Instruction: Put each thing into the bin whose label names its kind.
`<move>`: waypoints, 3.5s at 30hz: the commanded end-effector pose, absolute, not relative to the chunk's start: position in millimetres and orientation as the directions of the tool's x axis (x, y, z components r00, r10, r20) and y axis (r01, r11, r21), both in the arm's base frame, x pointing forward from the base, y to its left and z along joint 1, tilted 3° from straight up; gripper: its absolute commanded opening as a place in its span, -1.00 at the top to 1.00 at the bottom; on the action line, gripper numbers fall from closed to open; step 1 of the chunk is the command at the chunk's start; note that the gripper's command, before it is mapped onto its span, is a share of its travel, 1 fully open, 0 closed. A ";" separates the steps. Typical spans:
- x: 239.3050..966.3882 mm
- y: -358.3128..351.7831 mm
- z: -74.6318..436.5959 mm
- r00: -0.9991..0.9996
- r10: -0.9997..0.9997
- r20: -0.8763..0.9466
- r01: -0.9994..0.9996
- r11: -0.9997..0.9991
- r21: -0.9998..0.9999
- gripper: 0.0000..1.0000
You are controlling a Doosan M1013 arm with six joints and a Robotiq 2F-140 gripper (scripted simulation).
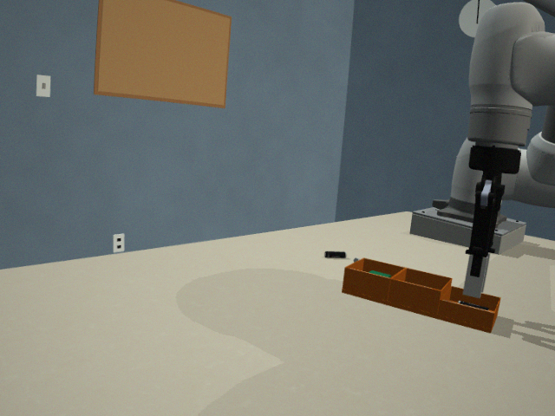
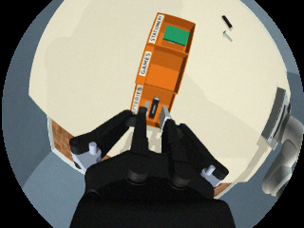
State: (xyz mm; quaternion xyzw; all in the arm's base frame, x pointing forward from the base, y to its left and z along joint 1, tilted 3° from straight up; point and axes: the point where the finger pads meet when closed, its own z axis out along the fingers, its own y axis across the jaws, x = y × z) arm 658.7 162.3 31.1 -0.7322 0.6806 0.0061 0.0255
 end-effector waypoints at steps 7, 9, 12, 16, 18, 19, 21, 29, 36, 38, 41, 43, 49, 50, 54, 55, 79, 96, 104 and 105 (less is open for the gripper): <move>658.1 161.1 56.4 0.073 -0.996 -0.044 -0.997 -0.072 -0.029 0.65; 658.0 161.0 59.8 0.073 -0.996 -0.044 -0.997 -0.072 -0.029 0.65; 658.0 161.0 59.8 0.073 -0.996 -0.044 -0.997 -0.072 -0.029 0.65; 655.0 153.0 59.6 0.123 -0.991 -0.042 -0.992 -0.122 -0.031 0.65; 649.4 137.3 59.1 0.222 -0.974 -0.039 -0.975 -0.220 -0.035 0.65; 646.5 129.5 58.8 0.251 -0.967 -0.038 -0.968 -0.250 -0.036 0.65; 643.7 121.7 58.6 0.275 -0.961 -0.036 -0.961 -0.273 -0.037 0.65; 623.9 66.8 56.8 0.500 -0.866 -0.018 -0.866 -0.499 -0.041 0.65; 604.0 12.0 55.1 0.659 -0.752 -0.007 -0.752 -0.658 -0.041 0.65; 601.2 4.2 54.8 0.679 -0.734 -0.007 -0.734 -0.678 -0.042 0.65; 595.5 -11.5 54.3 0.738 -0.674 -0.012 -0.674 -0.737 -0.051 0.65; 589.9 -27.2 53.8 0.738 -0.674 -0.012 -0.674 -0.737 -0.051 0.65; 572.9 -74.2 52.3 0.738 -0.674 -0.012 -0.674 -0.737 -0.051 0.65; 570.0 -82.0 52.1 0.738 -0.674 -0.012 -0.674 -0.737 -0.051 0.65; 558.7 -113.3 51.1 0.738 -0.674 -0.012 -0.674 -0.737 -0.051 0.65; 558.7 -113.3 51.1 0.738 -0.674 -0.012 -0.674 -0.737 -0.051 0.65; 537.6 -172.3 49.1 0.738 -0.674 -0.012 -0.674 -0.737 -0.051 0.65; 538.5 -169.2 49.3 0.738 -0.674 -0.012 -0.674 -0.737 -0.051 0.65; 539.1 -168.1 29.3 0.738 -0.674 -0.012 -0.674 -0.737 -0.051 0.65; 539.2 -167.9 25.3 0.738 -0.674 -0.012 -0.674 -0.737 -0.051 0.65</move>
